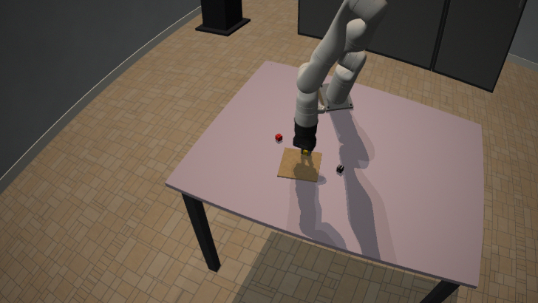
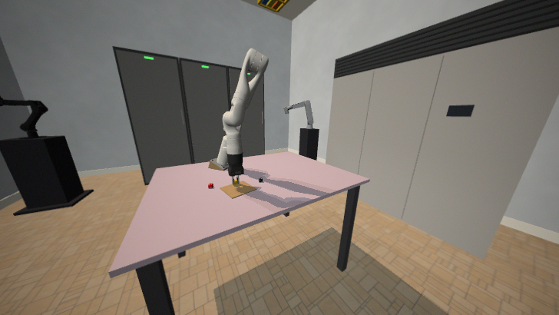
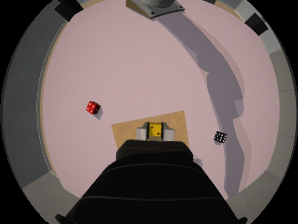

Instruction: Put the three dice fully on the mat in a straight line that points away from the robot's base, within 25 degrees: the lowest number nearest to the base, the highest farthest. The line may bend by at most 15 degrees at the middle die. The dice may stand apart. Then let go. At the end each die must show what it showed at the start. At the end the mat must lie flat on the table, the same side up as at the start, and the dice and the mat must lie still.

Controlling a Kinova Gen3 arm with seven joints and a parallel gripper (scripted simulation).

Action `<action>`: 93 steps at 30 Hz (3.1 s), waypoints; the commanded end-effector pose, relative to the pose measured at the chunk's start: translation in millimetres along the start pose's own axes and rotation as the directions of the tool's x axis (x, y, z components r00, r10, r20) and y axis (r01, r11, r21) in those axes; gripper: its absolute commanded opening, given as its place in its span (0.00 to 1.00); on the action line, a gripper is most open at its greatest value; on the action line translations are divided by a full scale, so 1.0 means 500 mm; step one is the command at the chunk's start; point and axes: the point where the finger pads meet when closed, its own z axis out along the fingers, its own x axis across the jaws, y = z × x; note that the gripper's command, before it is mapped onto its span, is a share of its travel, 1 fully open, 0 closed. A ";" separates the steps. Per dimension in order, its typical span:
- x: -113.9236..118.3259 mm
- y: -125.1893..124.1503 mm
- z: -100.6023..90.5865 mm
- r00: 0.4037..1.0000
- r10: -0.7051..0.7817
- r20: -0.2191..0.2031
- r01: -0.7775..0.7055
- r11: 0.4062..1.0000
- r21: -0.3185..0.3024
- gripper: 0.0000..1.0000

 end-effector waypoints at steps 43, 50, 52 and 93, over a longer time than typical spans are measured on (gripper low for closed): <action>0.000 0.001 0.007 1.000 0.000 0.000 0.000 1.000 -0.001 0.40; 0.000 0.001 0.007 1.000 0.000 0.000 0.000 1.000 -0.001 0.40; 0.000 0.001 0.007 1.000 0.000 0.000 0.000 1.000 -0.001 0.40; 0.000 0.001 0.007 1.000 0.000 0.000 0.000 1.000 -0.001 0.64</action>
